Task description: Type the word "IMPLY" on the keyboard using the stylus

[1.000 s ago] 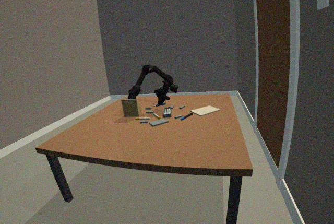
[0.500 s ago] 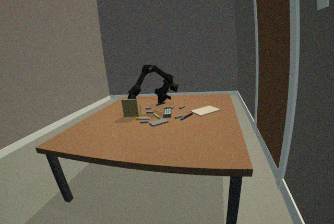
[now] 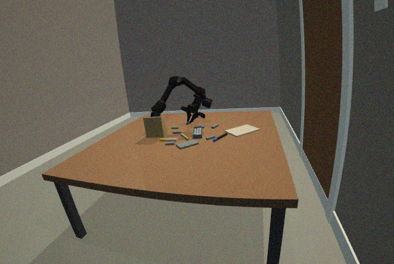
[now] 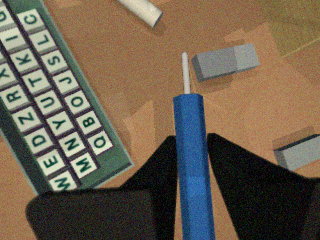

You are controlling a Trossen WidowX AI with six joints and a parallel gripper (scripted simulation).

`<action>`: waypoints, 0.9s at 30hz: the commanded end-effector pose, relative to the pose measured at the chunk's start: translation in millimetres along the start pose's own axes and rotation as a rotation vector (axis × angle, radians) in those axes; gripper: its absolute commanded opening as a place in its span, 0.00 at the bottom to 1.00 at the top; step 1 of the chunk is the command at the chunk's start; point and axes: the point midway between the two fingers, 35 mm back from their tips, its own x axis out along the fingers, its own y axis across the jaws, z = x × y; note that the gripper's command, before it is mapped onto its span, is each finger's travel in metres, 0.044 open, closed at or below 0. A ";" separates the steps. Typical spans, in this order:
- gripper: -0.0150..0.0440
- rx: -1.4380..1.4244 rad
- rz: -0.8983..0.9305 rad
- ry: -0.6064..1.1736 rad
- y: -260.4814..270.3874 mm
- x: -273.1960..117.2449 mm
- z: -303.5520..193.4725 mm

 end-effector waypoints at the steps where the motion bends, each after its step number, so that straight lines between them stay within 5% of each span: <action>1: 0.25 -0.142 0.012 -0.026 6.5 -2.3 5.8; 27: 0.25 -1.015 -0.044 -0.191 33.6 -9.7 34.5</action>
